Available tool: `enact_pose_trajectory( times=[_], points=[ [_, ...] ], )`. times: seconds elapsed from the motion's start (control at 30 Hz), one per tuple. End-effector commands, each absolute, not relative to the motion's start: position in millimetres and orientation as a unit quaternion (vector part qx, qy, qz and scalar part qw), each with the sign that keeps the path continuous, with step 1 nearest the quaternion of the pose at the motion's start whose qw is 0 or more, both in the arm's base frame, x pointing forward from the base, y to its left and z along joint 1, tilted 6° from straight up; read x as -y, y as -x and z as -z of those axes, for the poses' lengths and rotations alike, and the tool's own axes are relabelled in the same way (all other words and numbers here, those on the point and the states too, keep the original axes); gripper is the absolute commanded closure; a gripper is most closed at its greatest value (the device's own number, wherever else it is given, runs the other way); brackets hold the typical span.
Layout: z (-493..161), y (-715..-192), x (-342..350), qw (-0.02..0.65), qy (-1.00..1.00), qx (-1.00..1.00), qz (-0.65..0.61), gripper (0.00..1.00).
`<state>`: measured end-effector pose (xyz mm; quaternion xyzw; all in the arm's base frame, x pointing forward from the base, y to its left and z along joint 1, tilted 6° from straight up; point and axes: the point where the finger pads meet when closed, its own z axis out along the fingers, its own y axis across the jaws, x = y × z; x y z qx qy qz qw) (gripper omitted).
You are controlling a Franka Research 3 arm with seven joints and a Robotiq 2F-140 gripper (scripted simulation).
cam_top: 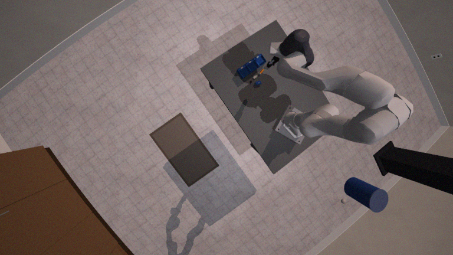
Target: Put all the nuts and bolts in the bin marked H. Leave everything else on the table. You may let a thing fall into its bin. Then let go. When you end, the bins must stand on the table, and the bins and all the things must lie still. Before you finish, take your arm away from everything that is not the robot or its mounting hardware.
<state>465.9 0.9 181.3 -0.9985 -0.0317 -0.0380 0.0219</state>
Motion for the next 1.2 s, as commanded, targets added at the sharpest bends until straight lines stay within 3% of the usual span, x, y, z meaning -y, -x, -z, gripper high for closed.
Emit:
enact_pose_trajectory(
  times=[0.0, 0.43, 1.17],
  points=[
    [-172, -491, 5, 0.023, 0.997, 0.061, 0.050, 0.95],
    [-110, -569, 35, 0.023, 0.997, 0.061, 0.050, 0.95],
    [-89, -571, 34, 0.023, 0.997, 0.061, 0.050, 0.95]
  ],
)
